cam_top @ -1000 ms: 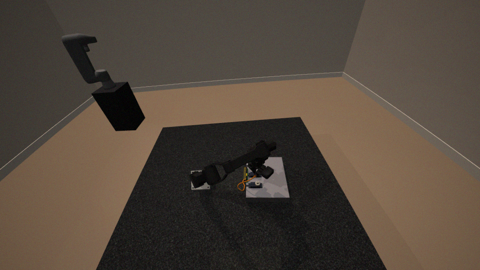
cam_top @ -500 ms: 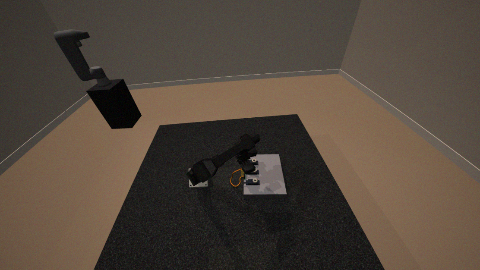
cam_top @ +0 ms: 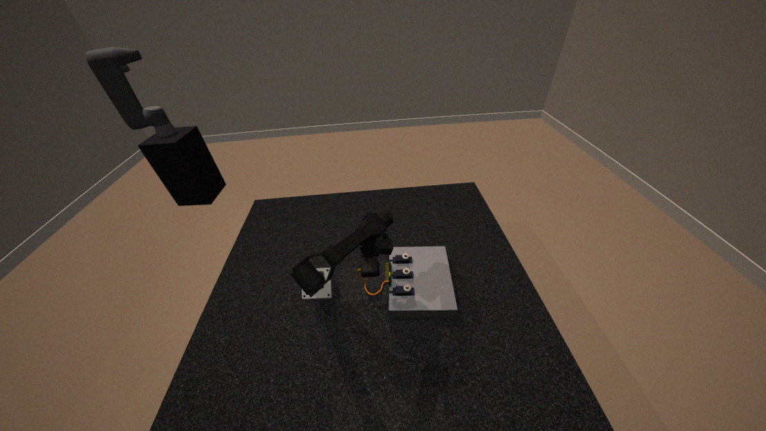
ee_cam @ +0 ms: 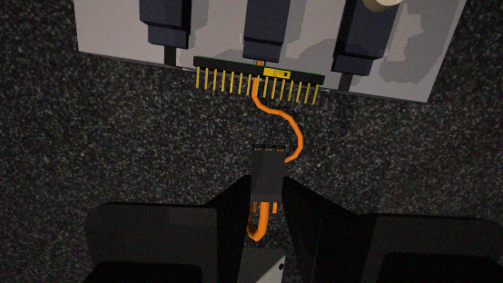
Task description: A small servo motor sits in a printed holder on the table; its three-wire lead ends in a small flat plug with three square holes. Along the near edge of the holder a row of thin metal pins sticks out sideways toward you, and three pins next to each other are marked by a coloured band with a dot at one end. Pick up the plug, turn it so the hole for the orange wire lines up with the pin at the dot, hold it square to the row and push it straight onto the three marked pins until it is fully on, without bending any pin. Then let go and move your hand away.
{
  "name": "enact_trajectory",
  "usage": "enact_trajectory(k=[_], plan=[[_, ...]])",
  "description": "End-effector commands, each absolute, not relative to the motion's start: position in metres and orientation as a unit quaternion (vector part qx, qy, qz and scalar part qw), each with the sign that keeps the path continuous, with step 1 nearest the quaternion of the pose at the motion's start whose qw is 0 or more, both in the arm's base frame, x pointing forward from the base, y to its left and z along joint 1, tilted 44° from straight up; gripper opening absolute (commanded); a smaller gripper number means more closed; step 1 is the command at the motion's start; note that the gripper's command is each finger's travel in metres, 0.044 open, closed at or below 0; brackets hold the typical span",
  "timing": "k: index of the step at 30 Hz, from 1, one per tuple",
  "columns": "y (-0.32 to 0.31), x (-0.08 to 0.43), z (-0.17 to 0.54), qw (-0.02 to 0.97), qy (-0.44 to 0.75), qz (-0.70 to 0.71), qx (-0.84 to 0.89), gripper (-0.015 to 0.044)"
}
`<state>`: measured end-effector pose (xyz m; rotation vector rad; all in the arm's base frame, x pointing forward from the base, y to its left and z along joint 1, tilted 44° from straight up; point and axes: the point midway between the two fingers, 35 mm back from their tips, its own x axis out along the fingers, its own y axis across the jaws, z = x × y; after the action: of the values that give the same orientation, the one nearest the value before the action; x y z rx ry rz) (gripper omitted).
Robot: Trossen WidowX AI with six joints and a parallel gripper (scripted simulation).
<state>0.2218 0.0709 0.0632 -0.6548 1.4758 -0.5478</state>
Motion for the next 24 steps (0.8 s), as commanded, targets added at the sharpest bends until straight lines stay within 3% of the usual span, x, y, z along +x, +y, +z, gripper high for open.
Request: enact_trajectory(k=[1,16,24], plan=[[0.069,0.207,0.060,0.672,0.640,-0.270,-0.257,0.0000],[0.042,0.208,0.032,0.673,0.639,-0.272,-0.256,0.0000],[0.040,0.236,0.034,0.673,0.638,-0.272,-0.256,0.0000]])
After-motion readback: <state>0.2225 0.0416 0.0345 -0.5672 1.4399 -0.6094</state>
